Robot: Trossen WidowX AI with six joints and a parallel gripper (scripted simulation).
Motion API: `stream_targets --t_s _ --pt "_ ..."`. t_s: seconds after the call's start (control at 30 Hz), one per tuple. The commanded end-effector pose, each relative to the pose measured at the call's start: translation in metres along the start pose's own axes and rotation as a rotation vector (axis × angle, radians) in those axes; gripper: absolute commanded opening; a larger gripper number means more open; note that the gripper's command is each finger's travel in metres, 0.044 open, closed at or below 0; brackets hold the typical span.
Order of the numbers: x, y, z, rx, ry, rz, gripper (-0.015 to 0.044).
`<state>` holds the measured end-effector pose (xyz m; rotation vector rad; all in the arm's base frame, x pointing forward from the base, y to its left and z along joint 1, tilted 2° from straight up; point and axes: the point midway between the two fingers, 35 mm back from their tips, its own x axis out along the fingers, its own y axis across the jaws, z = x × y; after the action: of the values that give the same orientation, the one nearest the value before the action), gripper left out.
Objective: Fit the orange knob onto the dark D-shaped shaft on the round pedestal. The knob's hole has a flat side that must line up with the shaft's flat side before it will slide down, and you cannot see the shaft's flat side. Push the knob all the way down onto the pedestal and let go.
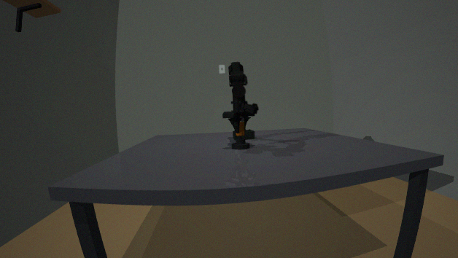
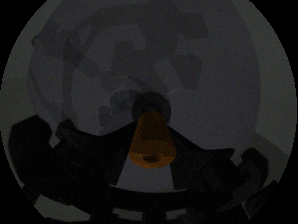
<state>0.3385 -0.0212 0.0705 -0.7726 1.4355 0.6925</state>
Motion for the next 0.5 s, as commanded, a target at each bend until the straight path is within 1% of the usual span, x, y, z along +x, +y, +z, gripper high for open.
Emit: stream_targets --t_s 0.0,0.47 --pt "0.0005 -0.0009 -0.0004 -0.003 0.003 -0.003 0.0000" --pt "-0.0035 -0.0015 0.0003 -0.003 0.003 -0.003 0.0000"
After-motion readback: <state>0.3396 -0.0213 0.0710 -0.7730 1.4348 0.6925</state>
